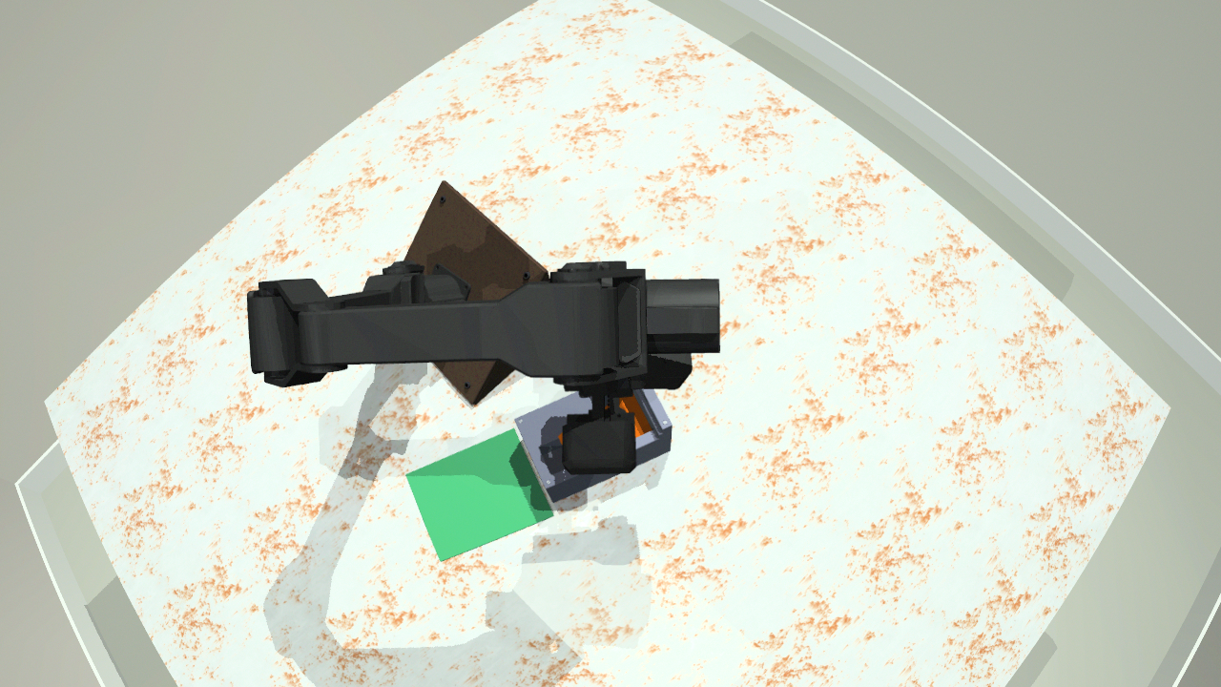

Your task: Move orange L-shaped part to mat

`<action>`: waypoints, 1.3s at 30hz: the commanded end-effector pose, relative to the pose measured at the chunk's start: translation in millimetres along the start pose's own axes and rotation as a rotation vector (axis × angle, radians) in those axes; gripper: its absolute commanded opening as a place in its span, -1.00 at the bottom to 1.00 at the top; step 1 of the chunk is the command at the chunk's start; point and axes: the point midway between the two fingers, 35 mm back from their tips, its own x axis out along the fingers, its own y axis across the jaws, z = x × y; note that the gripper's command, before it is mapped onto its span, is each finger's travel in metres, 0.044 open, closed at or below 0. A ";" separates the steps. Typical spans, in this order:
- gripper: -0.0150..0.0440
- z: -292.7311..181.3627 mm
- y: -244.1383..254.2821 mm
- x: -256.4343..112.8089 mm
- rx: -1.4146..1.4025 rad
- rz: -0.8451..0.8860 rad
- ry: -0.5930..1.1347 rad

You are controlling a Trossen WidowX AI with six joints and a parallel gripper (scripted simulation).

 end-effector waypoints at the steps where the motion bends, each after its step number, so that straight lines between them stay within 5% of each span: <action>1: 0.46 -23.3 -10.1 3.9 -0.425 0.001 0.027; 39: 0.46 -23.9 -11.2 59.6 -0.425 -0.001 0.027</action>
